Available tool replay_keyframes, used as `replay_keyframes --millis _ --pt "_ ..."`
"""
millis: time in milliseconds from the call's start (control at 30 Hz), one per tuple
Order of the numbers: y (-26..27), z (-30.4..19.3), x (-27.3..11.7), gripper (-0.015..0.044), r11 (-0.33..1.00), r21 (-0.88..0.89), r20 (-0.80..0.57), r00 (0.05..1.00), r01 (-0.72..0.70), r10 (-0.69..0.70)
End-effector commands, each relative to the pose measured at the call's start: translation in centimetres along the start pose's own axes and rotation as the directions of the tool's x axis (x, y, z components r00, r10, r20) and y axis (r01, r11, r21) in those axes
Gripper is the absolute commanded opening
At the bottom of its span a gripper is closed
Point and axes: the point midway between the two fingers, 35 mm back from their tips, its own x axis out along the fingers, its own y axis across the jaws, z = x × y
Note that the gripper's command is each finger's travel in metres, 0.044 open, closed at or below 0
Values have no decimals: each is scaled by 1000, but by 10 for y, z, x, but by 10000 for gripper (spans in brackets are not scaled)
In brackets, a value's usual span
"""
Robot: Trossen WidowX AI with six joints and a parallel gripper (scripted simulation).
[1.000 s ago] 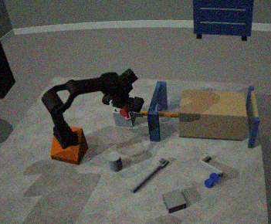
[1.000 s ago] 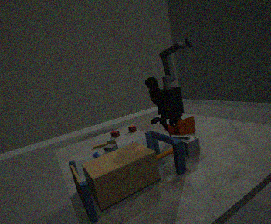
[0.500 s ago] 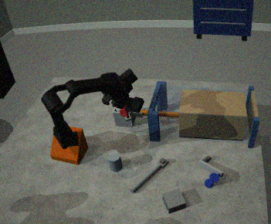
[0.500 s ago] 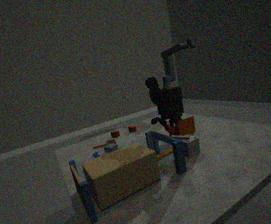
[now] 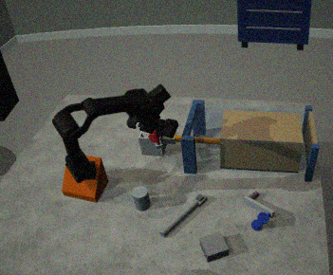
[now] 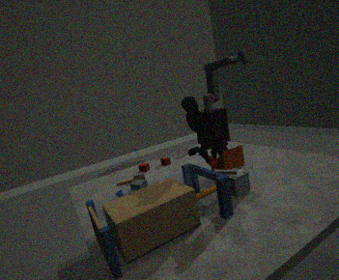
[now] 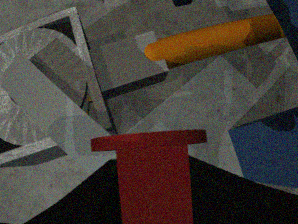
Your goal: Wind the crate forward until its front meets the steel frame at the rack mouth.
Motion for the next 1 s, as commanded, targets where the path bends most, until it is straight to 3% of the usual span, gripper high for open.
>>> replay_keyframes --millis 0,967 --pt "-3 1 3 0 1000 -2 -8 1000 2 -2" --pt "-22 27 15 0 1000 -2 -6 1000 4 -4"
